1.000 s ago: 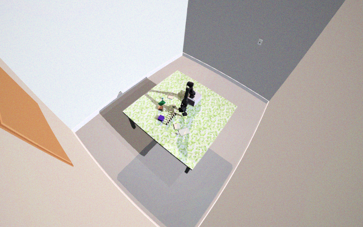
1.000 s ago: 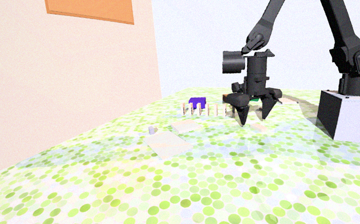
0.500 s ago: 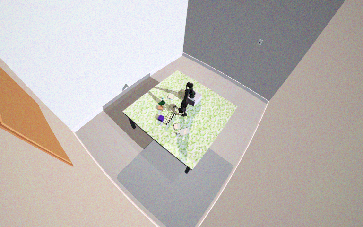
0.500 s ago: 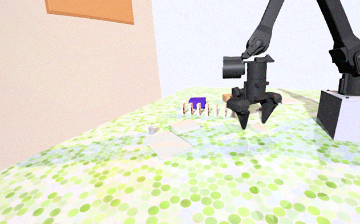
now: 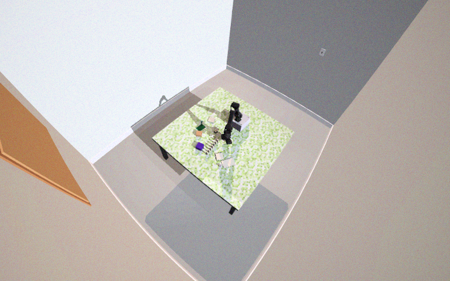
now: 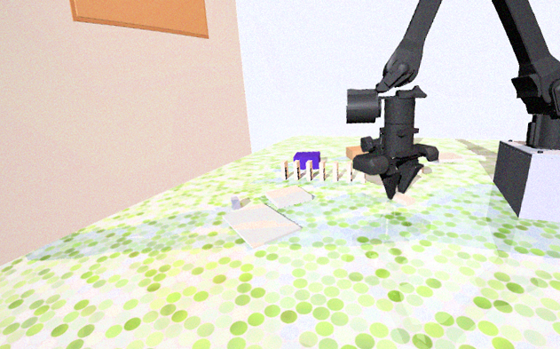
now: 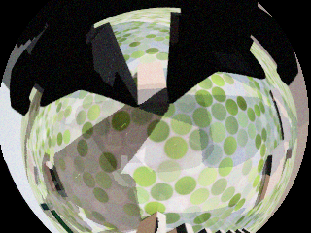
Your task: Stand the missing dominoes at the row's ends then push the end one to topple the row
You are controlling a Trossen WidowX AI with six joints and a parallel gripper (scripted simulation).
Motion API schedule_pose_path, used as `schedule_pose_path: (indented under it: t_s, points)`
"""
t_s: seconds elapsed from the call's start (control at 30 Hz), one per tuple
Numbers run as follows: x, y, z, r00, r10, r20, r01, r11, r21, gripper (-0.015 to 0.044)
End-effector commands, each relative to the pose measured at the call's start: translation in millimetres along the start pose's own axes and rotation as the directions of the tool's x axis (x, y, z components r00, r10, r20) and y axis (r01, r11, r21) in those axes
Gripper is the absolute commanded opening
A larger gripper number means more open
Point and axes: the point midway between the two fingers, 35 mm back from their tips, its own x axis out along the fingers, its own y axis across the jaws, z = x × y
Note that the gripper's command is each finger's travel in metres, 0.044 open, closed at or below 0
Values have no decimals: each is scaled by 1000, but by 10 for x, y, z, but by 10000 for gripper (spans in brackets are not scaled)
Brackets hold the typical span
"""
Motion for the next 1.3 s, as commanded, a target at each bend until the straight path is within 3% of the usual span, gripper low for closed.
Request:
schedule_pose_path:
  t_s: [0.0, 0.2, 0.6, 0.83, 1.03, 1.27]
  points:
    - [15, -11, 0, 1000, -5, 1, 5, 1000, -4, 107]
    - [-63, -10, -3, 1000, -5, 1, 5, 1000, -4, 107]
    - [-1516, -3, -51, 1000, -4, 0, 4, 1000, -4, 107]
    - [-1593, 10, -72, 1000, -4, 0, 4, 1000, -14, 107]
    - [-1598, 364, -727, 1000, 2, -8, -4, 943, -334, 107]
    - [-1603, 551, -1665, 1000, 1, -14, -10, 724, -690, 107]
